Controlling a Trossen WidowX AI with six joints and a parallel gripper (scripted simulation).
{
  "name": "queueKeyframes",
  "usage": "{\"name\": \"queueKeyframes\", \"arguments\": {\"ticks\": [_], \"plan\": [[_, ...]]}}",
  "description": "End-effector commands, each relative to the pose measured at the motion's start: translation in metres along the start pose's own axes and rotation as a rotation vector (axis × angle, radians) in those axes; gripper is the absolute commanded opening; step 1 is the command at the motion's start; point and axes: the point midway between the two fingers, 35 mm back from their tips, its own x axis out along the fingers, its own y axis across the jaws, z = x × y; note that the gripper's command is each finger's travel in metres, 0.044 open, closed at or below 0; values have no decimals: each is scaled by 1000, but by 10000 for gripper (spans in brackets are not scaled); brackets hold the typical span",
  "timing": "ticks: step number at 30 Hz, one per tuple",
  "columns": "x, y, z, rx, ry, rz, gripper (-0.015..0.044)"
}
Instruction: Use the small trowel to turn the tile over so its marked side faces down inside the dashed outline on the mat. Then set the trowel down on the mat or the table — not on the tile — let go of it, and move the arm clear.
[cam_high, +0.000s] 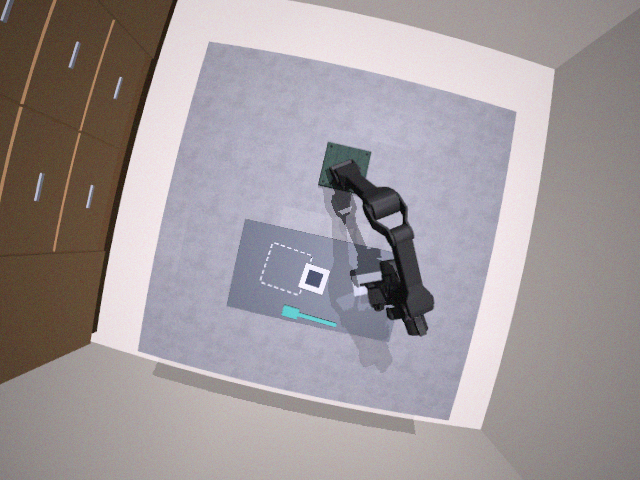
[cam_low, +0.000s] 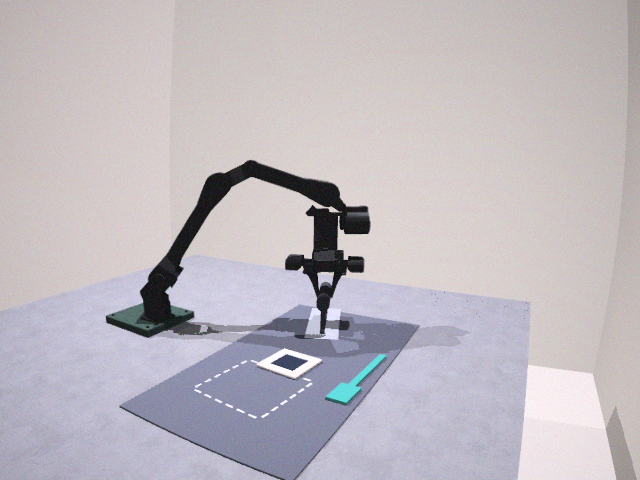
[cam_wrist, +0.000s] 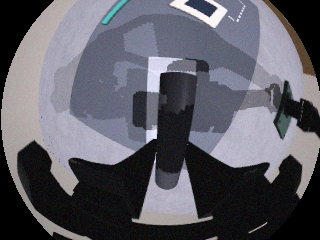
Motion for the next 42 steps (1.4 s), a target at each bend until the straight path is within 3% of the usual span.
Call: {"name": "queueKeyframes", "arguments": {"ticks": [1,10,16,34,42], "plan": [[1,0,0,114,3,-4,130],[1,0,0,213,2,-4,130],[1,0,0,213,2,-4,270],[1,0,0,213,2,-4,270],[-44,-4,1,235,2,-4,270]]}}
